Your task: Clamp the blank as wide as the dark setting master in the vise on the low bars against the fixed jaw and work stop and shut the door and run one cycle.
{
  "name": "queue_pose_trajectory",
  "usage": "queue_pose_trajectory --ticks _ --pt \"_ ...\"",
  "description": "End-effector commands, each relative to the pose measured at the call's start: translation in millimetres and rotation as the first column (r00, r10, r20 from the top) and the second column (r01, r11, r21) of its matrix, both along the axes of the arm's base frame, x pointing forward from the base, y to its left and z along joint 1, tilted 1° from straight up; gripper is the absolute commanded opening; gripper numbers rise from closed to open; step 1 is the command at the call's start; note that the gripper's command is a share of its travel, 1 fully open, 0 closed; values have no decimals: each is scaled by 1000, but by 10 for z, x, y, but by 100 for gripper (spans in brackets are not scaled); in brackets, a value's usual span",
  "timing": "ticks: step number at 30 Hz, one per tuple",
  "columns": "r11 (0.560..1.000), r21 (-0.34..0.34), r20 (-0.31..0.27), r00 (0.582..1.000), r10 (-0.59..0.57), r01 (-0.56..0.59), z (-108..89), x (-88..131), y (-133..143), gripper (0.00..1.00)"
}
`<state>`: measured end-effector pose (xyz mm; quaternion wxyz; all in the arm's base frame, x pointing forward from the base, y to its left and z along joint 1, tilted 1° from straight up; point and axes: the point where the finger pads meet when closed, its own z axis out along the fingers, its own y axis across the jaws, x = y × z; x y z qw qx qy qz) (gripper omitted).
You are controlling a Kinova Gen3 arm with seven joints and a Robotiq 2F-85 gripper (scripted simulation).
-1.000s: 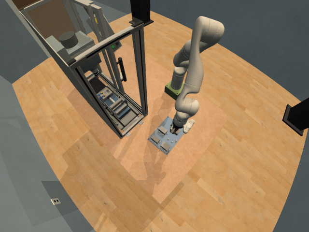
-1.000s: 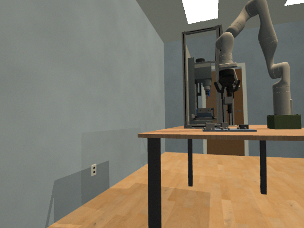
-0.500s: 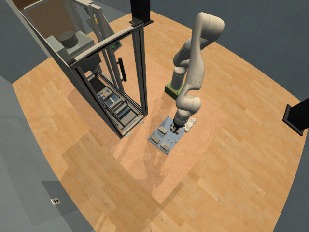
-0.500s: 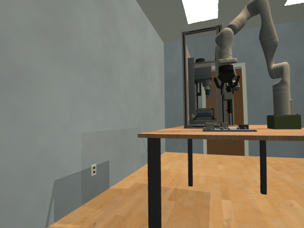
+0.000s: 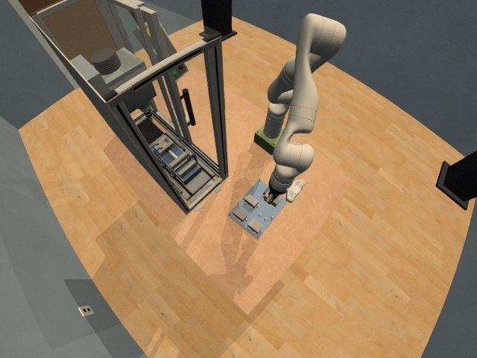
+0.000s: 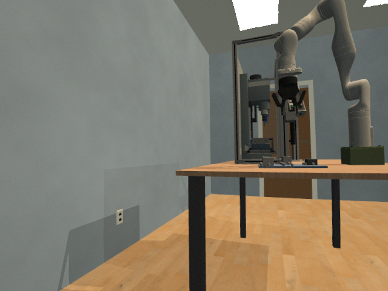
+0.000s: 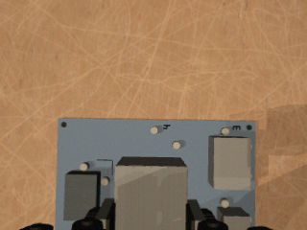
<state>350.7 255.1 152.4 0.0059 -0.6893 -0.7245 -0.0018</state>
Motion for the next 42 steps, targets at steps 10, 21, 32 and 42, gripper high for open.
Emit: queue_pose_trajectory --ticks 10,21,32,42 --pt "1000 2 8 1000 -1 1 252 43 36 10" --pt "1000 2 6 1000 0 0 238 36 32 10" --pt "1000 2 8 1000 -1 1 253 43 36 10" --pt "1000 2 8 1000 -1 1 270 51 41 10"
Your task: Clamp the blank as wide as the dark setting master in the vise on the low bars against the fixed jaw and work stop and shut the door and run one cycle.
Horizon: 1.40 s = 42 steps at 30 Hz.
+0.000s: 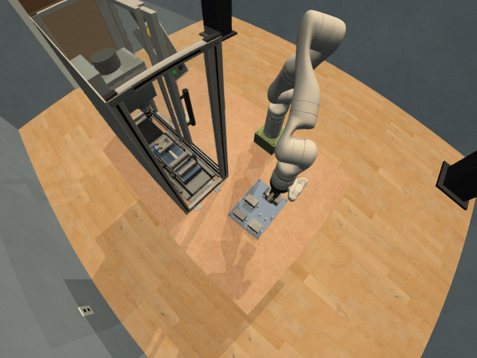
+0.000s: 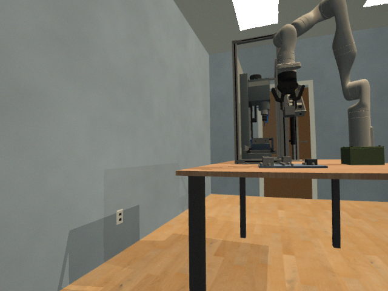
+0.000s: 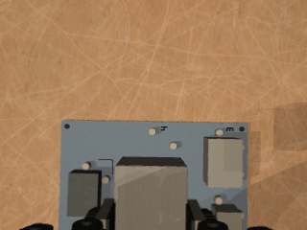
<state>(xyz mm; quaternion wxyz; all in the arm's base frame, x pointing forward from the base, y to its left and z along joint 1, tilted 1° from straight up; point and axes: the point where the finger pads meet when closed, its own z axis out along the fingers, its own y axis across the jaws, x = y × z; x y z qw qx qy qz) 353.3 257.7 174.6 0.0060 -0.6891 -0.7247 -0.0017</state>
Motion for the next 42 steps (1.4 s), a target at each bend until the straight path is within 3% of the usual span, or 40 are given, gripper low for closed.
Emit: queue_pose_trajectory --ticks 1,10,15,27,32,42 --pt "1000 2 9 1000 -1 1 48 26 14 10" --pt "1000 2 9 1000 -1 1 48 26 14 10" --pt "1000 2 9 1000 -1 1 18 -491 15 10" --pt "1000 2 9 1000 -1 1 18 -491 15 10" --pt "1000 2 8 1000 -1 1 17 -980 23 10" --pt "1000 2 8 1000 -1 1 17 -980 23 10"
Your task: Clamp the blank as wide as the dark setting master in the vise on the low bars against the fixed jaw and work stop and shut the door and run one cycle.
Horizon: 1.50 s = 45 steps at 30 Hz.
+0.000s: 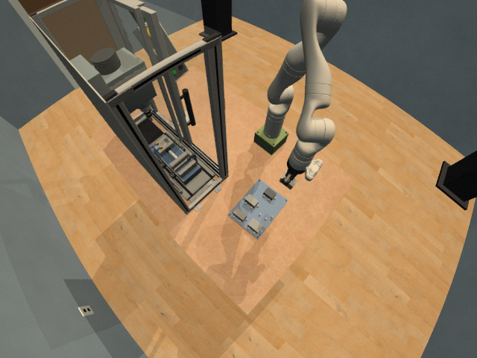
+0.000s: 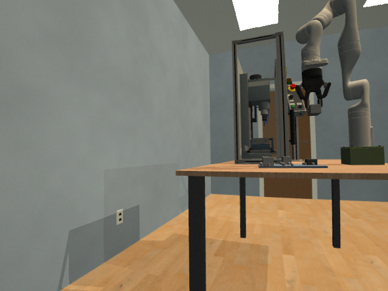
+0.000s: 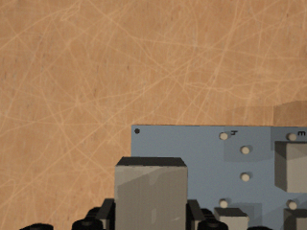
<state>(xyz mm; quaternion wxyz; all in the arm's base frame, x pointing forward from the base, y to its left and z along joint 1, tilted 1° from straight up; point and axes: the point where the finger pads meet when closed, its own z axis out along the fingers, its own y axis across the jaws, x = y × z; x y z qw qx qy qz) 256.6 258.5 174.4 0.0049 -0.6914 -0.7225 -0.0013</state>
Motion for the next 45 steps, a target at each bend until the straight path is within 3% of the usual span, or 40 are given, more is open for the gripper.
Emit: queue_pose_trajectory --ticks 1,2,7,19,24,36,41,45 --pt "1000 4 7 1000 5 -5 18 -14 15 10" --pt "1000 4 7 1000 5 -5 18 -14 15 10" --pt "1000 4 7 1000 5 -5 28 -501 29 10" --pt "1000 4 7 1000 5 -5 28 -501 29 10" --pt "973 2 6 973 229 -229 28 -516 30 10" --pt "973 2 6 973 229 -229 28 -516 30 10" --pt "895 -1 11 895 445 -445 32 -518 26 10" --pt "895 -1 11 895 445 -445 32 -518 26 10"
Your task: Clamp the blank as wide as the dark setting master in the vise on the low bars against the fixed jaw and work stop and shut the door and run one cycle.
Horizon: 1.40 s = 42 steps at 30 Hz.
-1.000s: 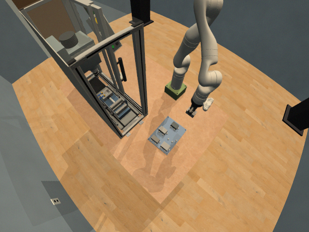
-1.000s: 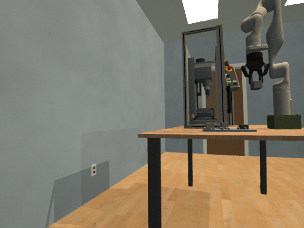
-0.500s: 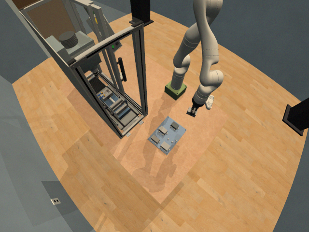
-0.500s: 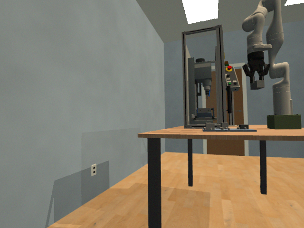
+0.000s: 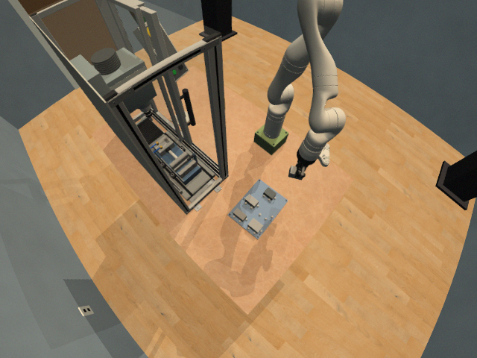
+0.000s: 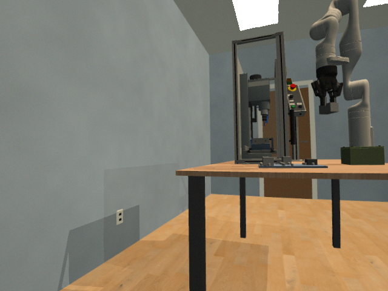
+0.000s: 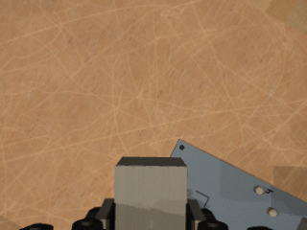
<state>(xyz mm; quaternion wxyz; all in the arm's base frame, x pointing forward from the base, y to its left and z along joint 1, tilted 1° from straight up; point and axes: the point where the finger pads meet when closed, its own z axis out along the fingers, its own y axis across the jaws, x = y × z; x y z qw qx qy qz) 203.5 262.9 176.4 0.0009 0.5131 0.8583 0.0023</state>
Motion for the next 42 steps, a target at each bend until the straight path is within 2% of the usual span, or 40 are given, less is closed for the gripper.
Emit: queue_pose_trajectory --ticks 1,8,13,25,30,42 --pt "1000 6 -2 1000 12 -12 12 14 -18 10" --pt "1000 6 -2 1000 12 -12 12 14 -18 10" --pt "970 7 1 971 241 -241 13 13 -21 10" --pt "970 7 1 971 241 -241 13 13 -21 10" --pt "889 3 3 889 457 -457 8 16 -15 10" --pt "889 3 3 889 457 -457 8 16 -15 10"
